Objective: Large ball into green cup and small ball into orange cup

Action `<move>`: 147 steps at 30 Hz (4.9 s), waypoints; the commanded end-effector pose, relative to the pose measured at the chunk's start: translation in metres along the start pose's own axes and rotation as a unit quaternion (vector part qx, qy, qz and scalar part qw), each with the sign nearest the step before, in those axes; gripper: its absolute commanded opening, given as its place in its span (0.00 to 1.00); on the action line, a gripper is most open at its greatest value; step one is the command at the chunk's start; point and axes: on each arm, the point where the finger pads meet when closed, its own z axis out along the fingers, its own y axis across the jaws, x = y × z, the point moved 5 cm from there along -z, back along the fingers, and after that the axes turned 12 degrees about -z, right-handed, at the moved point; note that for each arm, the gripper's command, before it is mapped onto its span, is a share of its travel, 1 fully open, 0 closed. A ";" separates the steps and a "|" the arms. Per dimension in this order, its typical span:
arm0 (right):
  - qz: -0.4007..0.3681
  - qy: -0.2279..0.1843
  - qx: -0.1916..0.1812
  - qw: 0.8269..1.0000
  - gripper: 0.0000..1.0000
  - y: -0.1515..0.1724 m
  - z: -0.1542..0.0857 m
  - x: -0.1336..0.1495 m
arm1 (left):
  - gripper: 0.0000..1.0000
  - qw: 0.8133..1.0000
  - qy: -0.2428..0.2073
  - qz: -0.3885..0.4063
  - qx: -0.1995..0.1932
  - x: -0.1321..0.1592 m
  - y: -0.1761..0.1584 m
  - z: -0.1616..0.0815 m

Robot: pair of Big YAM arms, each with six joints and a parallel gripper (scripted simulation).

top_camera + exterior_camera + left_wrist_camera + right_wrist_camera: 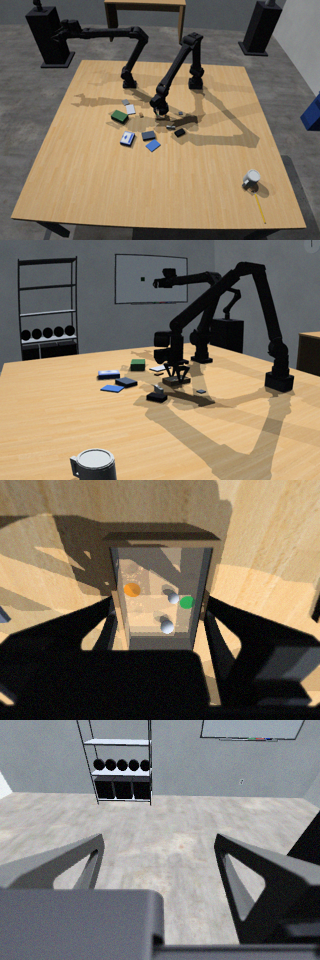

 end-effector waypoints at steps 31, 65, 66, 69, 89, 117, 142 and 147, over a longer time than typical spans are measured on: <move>0.007 -0.031 0.013 0.999 1.00 -0.012 0.005 -0.030 | 0.70 1.000 -0.003 0.001 0.005 -0.002 -0.009 -0.021; 0.007 -0.031 0.013 0.999 1.00 -0.012 0.005 -0.030 | 0.70 1.000 -0.010 0.001 0.015 -0.006 -0.015 -0.080; 0.007 -0.031 0.013 0.999 1.00 -0.012 0.005 -0.030 | 0.70 1.000 -0.010 0.001 0.016 -0.006 -0.015 -0.083; 0.007 -0.031 0.013 0.999 1.00 -0.012 0.005 -0.030 | 0.70 1.000 -0.013 0.001 0.020 -0.006 -0.015 -0.088; 0.007 -0.031 0.013 0.999 1.00 -0.012 0.005 -0.030 | 0.70 1.000 -0.009 0.001 0.013 -0.005 -0.013 -0.082; 0.007 -0.031 0.013 0.999 1.00 -0.012 0.005 -0.030 | 0.70 1.000 -0.009 -0.003 0.011 -0.006 -0.006 -0.074; 0.007 -0.031 0.013 0.999 1.00 -0.012 0.005 -0.030 | 0.70 1.000 -0.021 -0.003 0.007 -0.002 -0.016 -0.076; 0.007 -0.031 0.013 0.999 1.00 -0.012 0.005 -0.030 | 0.70 1.000 0.006 0.003 -0.015 -0.002 0.003 -0.058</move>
